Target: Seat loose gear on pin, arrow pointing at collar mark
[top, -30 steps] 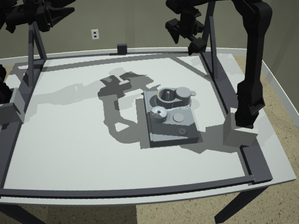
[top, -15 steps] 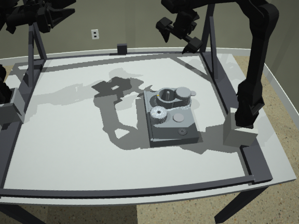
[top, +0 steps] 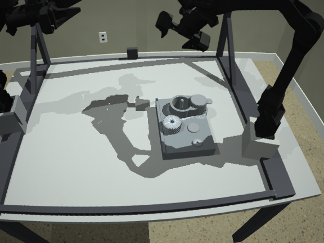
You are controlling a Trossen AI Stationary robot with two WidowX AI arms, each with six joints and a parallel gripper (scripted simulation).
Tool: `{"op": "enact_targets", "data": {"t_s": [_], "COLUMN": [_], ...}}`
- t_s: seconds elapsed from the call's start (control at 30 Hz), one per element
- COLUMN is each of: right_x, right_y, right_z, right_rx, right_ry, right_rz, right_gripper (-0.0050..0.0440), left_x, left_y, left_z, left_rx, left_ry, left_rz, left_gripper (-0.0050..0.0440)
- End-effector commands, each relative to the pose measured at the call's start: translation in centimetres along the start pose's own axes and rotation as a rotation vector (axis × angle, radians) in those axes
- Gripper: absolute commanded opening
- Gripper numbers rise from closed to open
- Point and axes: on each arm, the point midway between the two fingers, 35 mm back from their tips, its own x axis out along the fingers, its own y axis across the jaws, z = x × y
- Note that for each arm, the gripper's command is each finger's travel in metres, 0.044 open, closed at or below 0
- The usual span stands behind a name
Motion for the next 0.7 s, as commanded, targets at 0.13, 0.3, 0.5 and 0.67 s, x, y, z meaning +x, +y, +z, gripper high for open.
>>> {"op": "enact_targets", "data": {"t_s": [0.13, 0.3, 0.5, 0.67], "right_x": [-0.2, -0.2, -0.2, -0.2], "right_y": [0.0, 0.0, 0.0, 0.0], "right_z": [1.4, 1.4, 1.4, 1.5], "right_rx": [0.000, 0.000, 0.000, 0.000], "right_ry": [-0.033, -0.033, -0.034, -0.036], "right_rz": [0.000, 0.000, 0.000, 0.000], "right_gripper": [0.0400, 0.0400, 0.0400, 0.0400], "left_x": [-4.6, -6.0, -9.2, -12.0], "left_y": [4.2, 5.3, 7.1, 8.2], "left_z": [-2.3, -3.2, -5.1, -6.7], "left_rx": [-0.277, -0.370, -0.546, -0.683], "left_ry": [-0.079, -0.112, -0.190, -0.270], "left_rz": [0.256, 0.335, 0.493, 0.619], "left_gripper": [0.0400, 0.0400, 0.0400, 0.0400]}}
